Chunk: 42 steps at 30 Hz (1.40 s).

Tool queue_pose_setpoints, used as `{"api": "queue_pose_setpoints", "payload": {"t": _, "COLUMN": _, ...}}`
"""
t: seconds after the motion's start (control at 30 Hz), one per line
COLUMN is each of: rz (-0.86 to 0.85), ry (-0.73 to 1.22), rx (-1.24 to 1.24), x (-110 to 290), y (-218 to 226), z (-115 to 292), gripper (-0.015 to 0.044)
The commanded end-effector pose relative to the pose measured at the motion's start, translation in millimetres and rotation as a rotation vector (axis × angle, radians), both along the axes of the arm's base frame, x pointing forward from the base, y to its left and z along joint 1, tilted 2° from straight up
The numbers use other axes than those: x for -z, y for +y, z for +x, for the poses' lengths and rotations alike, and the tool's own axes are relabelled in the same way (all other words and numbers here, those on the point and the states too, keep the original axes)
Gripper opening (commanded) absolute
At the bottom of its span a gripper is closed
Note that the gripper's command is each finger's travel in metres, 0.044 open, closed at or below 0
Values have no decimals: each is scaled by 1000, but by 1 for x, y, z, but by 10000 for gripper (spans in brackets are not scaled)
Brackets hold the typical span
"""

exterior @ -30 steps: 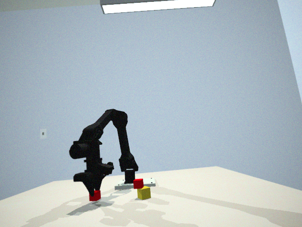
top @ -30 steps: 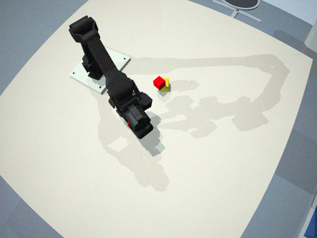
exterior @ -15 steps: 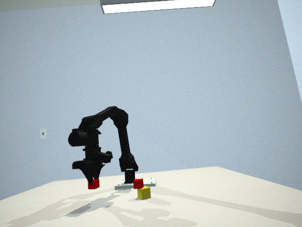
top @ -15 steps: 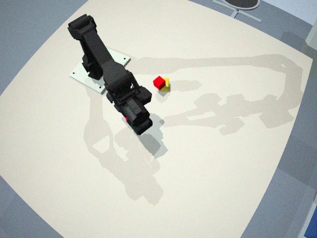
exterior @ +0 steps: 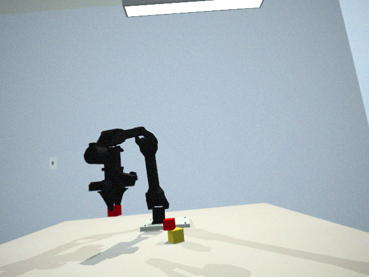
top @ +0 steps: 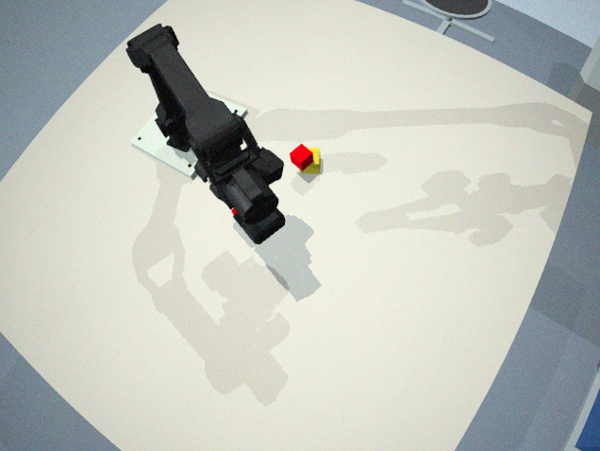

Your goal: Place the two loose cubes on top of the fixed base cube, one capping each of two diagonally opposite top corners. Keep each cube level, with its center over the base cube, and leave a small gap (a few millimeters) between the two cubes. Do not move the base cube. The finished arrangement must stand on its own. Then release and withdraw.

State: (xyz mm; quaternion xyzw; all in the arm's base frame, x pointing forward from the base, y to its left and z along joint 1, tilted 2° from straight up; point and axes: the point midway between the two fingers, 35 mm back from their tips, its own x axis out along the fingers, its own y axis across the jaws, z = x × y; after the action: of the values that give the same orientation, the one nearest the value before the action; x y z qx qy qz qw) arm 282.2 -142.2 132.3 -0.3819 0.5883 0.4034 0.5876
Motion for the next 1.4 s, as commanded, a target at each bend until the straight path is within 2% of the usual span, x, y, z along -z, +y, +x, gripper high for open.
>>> {"api": "queue_pose_setpoints", "payload": {"t": 0.0, "rz": -11, "ry": -11, "rx": -6, "x": -8, "y": -1, "z": 1, "gripper": 105}}
{"api": "queue_pose_setpoints", "payload": {"t": 1.37, "rz": -1, "ry": -16, "rx": -7, "x": -8, "y": 128, "z": 36, "gripper": 105}}
